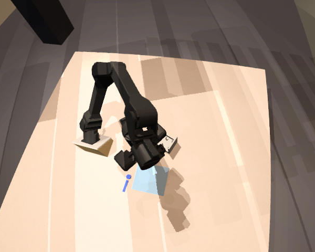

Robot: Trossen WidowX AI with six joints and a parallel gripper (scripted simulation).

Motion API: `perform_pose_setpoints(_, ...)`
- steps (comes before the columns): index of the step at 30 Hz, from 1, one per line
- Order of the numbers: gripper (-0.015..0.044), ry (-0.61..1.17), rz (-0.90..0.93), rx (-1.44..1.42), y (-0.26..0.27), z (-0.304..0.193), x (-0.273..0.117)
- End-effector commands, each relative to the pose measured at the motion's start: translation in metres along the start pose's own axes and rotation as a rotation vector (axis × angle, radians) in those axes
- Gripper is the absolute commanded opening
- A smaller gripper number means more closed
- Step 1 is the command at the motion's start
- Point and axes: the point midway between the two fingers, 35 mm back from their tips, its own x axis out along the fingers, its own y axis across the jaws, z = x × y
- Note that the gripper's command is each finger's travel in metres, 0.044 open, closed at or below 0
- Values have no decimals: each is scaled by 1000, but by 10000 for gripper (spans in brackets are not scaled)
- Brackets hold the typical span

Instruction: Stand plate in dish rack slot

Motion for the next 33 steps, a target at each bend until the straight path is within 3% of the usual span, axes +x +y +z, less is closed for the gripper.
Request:
perform_pose_setpoints(1, 0, -7, 3, 154, 18, -18, -2)
perform_pose_setpoints(33, 0, -25, 58, 1240, 90, -146, 9)
